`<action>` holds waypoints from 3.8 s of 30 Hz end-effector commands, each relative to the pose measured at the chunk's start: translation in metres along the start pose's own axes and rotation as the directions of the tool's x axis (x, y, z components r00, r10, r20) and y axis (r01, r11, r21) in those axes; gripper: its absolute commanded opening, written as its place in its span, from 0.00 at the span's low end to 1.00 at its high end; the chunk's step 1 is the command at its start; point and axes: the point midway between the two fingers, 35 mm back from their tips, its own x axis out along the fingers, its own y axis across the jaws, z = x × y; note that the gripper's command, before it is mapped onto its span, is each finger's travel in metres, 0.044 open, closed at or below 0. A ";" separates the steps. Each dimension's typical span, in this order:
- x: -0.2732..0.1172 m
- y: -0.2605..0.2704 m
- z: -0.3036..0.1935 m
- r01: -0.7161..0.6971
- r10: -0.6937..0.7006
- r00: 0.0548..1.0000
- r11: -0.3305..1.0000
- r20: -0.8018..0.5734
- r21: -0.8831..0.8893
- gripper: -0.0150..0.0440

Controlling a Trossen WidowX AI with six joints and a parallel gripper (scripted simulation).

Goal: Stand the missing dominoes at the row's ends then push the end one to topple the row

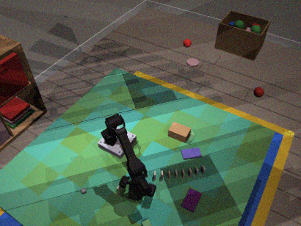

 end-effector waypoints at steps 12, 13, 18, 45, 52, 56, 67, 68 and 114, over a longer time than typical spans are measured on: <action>-0.078 0.006 -0.001 -0.005 0.005 1.000 1.000 -0.001 -0.004 0.30; -0.089 0.006 -0.001 -0.005 0.005 1.000 1.000 -0.001 -0.004 0.30; -0.115 0.008 -0.001 -0.005 0.005 1.000 1.000 -0.001 -0.004 0.30; -0.117 0.066 0.033 0.005 0.010 1.000 -0.352 0.001 -0.936 0.30; -0.117 0.066 0.033 0.005 0.010 1.000 -0.352 0.001 -0.936 0.30; -0.117 0.066 0.033 0.005 0.010 1.000 -0.352 0.001 -0.936 0.30; -0.110 0.071 0.035 0.002 0.063 0.998 -0.331 -0.020 -0.944 0.30; -0.107 0.073 0.037 0.000 0.084 0.996 -0.322 -0.029 -0.947 0.30; -0.068 0.086 0.070 -0.070 0.860 0.451 -0.233 -0.239 -0.970 0.30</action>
